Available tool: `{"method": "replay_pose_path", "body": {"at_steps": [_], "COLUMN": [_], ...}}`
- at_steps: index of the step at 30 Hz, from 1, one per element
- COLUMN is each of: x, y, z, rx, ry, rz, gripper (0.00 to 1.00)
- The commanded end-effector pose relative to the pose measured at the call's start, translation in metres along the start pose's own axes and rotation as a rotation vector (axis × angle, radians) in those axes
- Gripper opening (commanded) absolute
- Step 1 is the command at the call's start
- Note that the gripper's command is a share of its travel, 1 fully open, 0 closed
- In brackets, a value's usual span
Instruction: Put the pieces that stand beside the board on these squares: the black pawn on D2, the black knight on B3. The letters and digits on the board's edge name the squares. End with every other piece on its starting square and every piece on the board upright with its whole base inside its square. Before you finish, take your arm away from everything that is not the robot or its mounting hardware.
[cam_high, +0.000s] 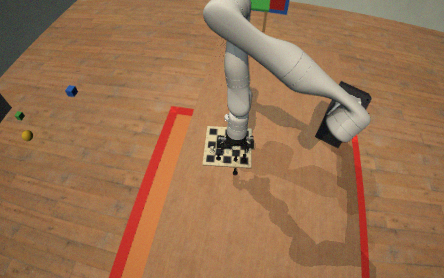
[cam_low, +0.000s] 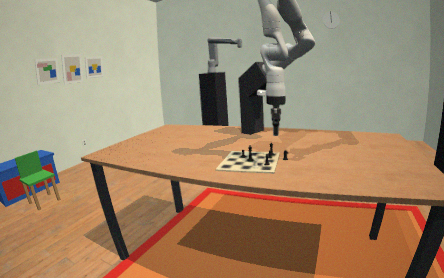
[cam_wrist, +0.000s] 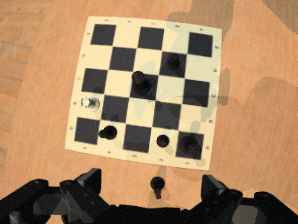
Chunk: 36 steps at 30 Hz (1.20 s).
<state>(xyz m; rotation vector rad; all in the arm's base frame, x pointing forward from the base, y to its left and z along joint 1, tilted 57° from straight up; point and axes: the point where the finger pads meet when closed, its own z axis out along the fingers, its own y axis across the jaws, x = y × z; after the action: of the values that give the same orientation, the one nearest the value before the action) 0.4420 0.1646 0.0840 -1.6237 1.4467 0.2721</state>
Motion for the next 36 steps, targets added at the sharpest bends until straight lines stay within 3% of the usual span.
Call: {"method": "replay_pose_path", "body": {"at_steps": [1,5,11,12,36], "x": [-0.022,-0.035,-0.038,-0.038,-0.038], "y": [0.003,0.006,0.006,0.006,0.006], "z": [-0.001,-0.002,-0.002,-0.002,-0.002], "rx": [-0.010,-0.011,-0.011,-0.011,-0.011], "ry": [-0.006,-0.023,-0.026,-0.026,-0.026], "rz": [-0.125,-0.223,-0.240,-0.240,-0.240], "gripper": [1.00,1.00,1.00,0.37,0.37]}}
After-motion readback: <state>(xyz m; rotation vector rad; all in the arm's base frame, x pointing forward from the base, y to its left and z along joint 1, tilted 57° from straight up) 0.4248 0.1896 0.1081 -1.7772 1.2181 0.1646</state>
